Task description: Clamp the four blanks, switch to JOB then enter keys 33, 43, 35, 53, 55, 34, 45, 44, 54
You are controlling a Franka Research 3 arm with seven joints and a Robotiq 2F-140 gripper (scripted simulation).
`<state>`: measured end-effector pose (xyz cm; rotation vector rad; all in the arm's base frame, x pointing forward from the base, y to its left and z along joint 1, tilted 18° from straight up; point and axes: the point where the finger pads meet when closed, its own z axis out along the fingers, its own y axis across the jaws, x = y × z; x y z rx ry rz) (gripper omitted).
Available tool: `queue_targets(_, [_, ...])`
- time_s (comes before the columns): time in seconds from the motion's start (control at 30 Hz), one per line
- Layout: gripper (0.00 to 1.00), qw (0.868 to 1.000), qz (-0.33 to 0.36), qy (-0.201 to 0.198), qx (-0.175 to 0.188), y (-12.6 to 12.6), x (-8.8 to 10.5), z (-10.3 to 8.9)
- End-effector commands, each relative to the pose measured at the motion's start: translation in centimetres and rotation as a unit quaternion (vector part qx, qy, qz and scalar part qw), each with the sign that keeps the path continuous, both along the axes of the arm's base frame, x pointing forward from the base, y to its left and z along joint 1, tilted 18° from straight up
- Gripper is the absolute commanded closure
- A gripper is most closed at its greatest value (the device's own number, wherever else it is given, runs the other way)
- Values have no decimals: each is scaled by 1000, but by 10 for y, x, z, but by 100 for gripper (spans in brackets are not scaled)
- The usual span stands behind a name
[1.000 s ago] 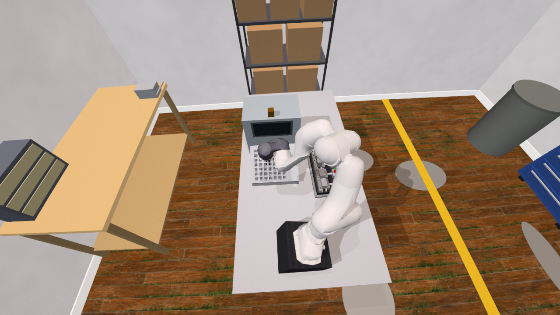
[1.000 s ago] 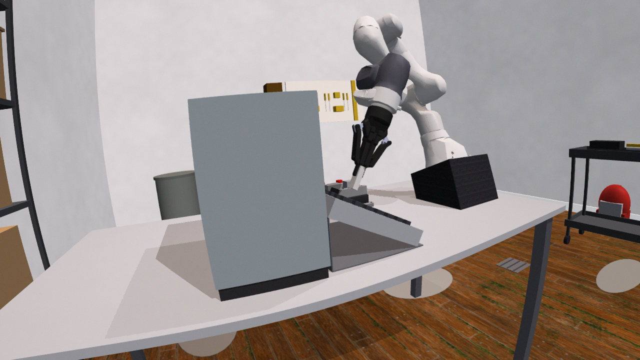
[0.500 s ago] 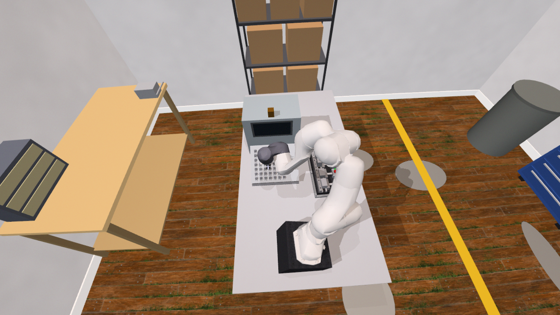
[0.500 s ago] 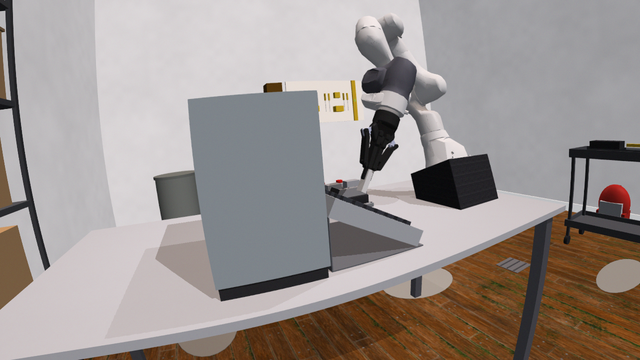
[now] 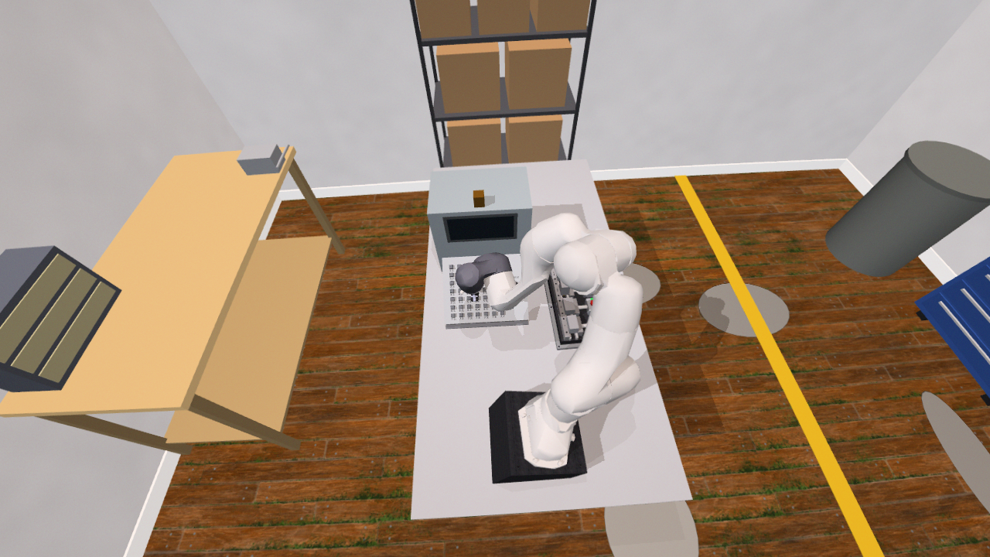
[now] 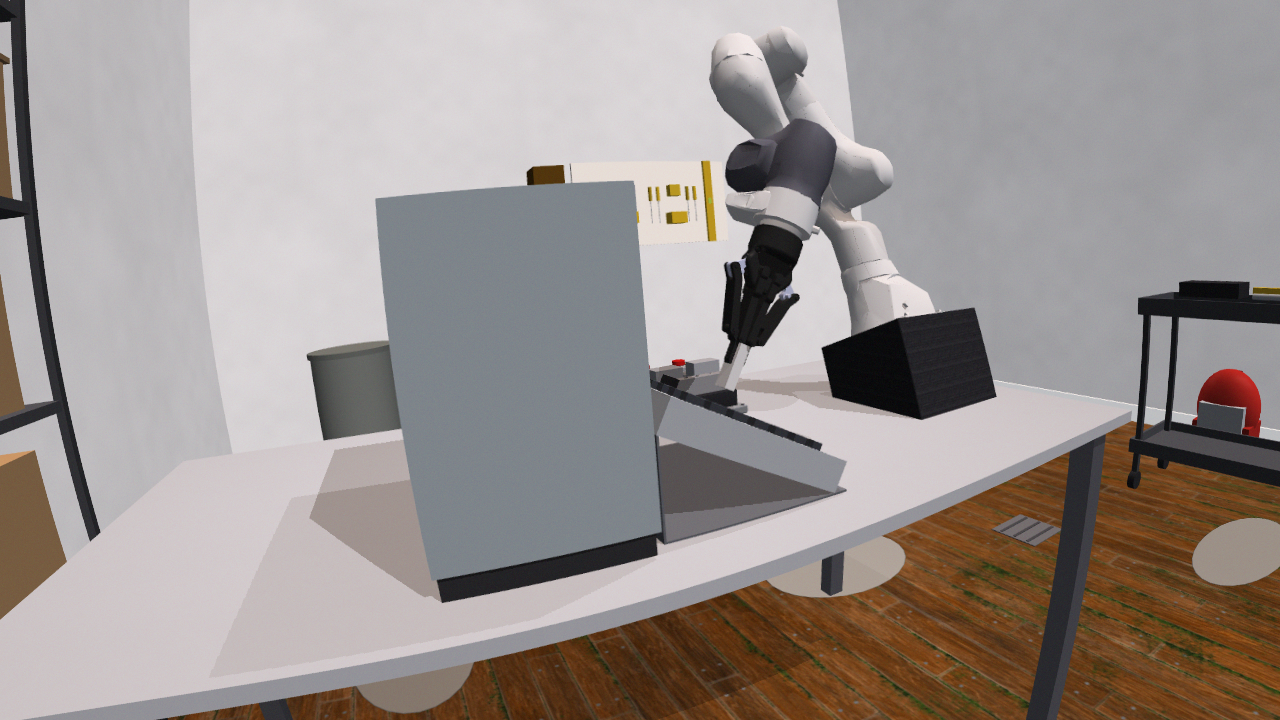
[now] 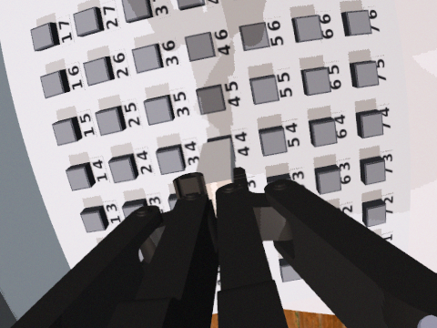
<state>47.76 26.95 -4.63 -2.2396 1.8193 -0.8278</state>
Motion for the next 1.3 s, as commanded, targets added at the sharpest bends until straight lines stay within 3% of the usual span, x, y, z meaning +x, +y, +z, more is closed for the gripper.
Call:
queue_targets(0.0, [100,1000,-5,-3,5,0,2,-4])
queue_targets(0.33, [100,1000,-5,-3,5,-3,8,-14])
queue_targets(1.27, [100,1000,-5,-3,5,-3,9,-15])
